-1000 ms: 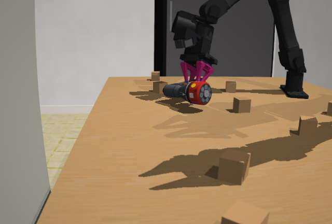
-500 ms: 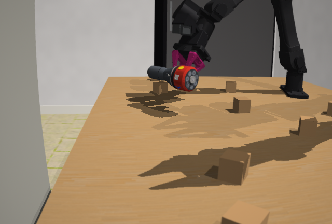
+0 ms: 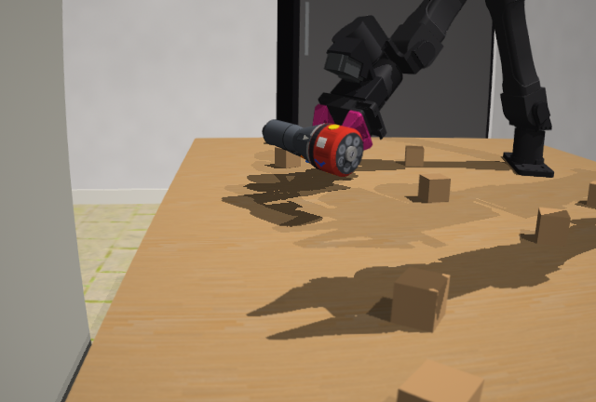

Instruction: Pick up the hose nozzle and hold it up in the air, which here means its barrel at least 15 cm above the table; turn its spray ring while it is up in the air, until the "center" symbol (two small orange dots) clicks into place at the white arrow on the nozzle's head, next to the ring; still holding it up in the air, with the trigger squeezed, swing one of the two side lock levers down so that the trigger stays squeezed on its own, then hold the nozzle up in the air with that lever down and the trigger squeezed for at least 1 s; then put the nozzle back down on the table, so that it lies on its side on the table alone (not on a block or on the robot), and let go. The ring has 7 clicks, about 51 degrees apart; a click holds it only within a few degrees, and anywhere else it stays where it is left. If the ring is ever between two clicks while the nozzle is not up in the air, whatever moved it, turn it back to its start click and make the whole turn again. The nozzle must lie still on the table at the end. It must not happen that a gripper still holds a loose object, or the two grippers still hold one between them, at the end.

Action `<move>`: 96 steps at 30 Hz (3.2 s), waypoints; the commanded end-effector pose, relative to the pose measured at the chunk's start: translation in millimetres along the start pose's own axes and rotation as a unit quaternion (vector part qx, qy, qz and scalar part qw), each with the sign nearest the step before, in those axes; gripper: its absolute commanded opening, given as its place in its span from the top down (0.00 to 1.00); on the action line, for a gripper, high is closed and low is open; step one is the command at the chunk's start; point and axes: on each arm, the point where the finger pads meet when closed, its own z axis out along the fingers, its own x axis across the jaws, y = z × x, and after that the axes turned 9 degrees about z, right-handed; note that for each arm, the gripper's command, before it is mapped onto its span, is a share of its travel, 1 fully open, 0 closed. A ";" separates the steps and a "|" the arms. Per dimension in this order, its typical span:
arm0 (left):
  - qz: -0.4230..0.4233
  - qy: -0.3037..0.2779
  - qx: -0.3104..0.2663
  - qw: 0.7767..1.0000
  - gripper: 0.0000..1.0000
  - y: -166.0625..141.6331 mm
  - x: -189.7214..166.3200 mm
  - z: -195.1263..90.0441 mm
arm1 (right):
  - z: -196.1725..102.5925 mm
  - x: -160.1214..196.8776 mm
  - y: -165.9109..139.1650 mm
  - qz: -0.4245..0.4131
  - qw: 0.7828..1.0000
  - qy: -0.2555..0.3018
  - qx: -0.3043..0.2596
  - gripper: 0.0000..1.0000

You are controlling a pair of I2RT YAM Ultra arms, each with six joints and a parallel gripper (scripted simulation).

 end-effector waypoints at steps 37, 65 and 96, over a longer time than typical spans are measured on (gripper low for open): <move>-0.003 0.005 -0.027 1.000 0.63 24.0 3.4 0.0 | -49.5 114.6 92.1 0.011 0.919 0.053 -0.391 0.64; -0.003 0.005 -0.027 1.000 0.13 24.0 3.4 0.0 | -53.7 111.2 79.6 0.006 0.925 0.055 -0.375 0.64; -0.423 -0.383 0.096 0.815 0.13 -90.8 -150.9 13.8 | -53.4 111.1 78.4 0.006 0.926 0.055 -0.374 0.64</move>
